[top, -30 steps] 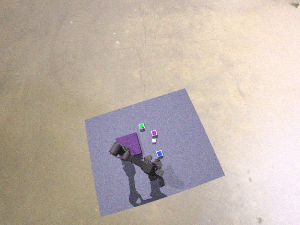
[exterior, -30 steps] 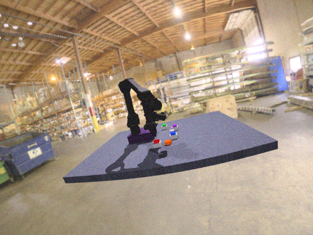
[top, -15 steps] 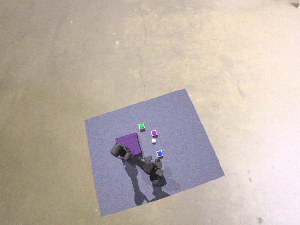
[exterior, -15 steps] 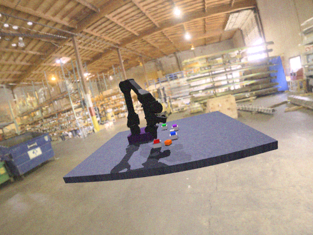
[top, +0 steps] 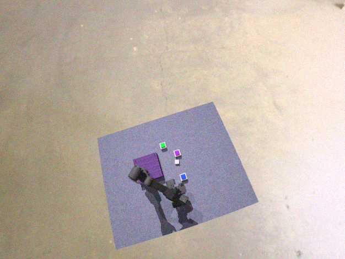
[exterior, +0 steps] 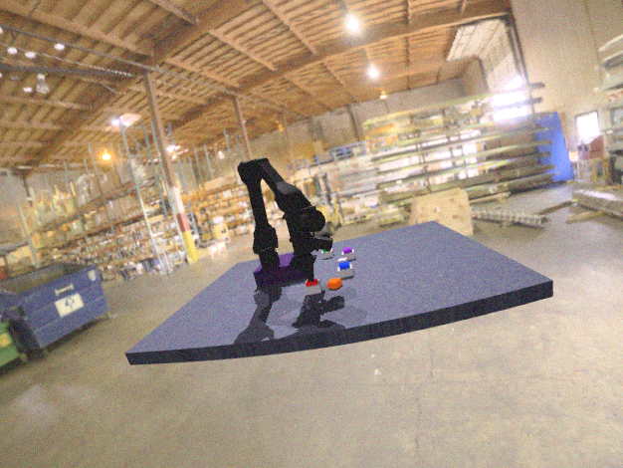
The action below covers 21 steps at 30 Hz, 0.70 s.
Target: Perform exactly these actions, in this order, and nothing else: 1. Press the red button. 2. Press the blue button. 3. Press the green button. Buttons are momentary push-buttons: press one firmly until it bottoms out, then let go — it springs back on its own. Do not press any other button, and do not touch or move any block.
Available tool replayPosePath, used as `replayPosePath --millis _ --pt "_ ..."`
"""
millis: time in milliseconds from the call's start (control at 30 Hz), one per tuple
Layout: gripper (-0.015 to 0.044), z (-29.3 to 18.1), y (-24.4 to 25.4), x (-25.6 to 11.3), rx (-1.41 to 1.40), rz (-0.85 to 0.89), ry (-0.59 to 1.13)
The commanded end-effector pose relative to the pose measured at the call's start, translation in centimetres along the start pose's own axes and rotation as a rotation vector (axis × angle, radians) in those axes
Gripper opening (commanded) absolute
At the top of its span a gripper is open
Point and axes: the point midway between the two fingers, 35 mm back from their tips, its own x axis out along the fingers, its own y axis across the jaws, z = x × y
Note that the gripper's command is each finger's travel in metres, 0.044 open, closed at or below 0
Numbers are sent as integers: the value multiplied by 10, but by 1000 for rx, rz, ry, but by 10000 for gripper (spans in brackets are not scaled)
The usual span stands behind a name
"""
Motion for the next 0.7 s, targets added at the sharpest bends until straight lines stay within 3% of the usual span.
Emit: replayPosePath --millis 0,400,533,667 --pt "20 -2 0 2 -3 1 9" --pt "20 -2 0 2 -3 1 9" --pt "20 -1 0 -29 -3 1 8" --pt "20 -1 0 -32 -3 1 9"
